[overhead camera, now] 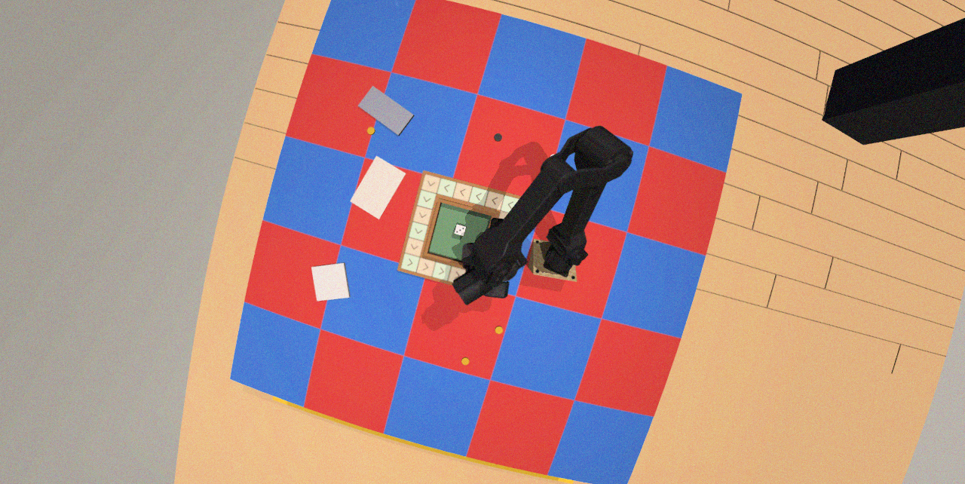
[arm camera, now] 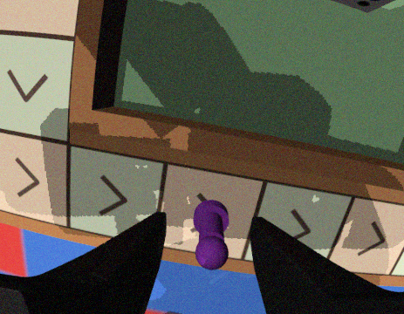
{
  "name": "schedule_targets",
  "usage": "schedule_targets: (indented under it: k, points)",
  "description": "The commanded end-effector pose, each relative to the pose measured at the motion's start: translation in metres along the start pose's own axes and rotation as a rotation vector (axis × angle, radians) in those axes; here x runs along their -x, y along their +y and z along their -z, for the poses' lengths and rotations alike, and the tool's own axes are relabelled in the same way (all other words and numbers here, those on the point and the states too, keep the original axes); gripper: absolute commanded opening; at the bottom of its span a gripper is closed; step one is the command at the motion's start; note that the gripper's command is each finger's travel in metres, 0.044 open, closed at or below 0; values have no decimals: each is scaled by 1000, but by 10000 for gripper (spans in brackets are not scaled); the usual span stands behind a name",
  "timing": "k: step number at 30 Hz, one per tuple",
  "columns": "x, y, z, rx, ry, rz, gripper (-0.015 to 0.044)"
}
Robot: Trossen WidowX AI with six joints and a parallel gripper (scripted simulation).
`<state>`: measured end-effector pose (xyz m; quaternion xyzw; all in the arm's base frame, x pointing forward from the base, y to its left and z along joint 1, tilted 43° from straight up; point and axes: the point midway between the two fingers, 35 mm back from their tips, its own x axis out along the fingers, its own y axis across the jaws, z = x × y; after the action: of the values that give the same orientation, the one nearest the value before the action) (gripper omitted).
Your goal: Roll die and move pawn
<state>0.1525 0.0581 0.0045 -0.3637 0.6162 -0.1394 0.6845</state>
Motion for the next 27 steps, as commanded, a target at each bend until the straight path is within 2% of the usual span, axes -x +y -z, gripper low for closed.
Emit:
schedule_targets:
  k: [1,3,12,27]
  points:
    - [-2,-1,1,8,-1,7,121]
    - [-2,-1,1,8,-1,7,69]
    - [-2,-1,1,8,-1,7,0]
    - [63,5,-7,12,-3,-5,0]
